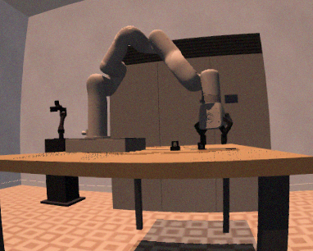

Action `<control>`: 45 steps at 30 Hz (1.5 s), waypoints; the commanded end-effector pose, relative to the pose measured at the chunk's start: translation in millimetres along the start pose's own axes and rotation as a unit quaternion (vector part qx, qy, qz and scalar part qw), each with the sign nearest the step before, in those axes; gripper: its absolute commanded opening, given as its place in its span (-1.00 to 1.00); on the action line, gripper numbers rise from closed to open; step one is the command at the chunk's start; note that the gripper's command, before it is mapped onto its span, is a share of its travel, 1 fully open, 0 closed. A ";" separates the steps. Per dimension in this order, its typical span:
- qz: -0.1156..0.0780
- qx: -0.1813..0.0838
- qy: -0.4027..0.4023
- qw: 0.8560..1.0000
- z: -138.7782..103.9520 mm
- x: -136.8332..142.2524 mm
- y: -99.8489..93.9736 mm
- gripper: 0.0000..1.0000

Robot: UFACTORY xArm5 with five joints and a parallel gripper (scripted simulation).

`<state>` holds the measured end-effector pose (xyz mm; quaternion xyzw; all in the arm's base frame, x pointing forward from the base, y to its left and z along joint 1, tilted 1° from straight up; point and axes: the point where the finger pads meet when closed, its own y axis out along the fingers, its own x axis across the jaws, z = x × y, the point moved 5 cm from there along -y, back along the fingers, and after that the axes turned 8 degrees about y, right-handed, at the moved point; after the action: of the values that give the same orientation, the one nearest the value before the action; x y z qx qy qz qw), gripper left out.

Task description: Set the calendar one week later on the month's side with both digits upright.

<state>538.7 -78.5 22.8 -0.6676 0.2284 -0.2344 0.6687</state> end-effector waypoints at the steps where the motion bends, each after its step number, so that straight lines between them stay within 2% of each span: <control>1: -0.002 0.001 0.000 1.000 0.8 1.3 -3.5 1.00; 6: -0.002 0.001 0.000 1.000 0.8 1.2 -13.4 1.00; 17: -0.002 0.001 0.000 1.000 1.0 0.9 -57.5 1.00; 38: -0.002 0.001 -0.001 1.000 1.0 0.8 -61.5 1.00; 45: -0.002 0.001 -0.030 1.000 1.6 -0.6 -61.8 1.00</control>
<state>537.9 -77.4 82.7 -0.6705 0.2198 -0.2259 0.6716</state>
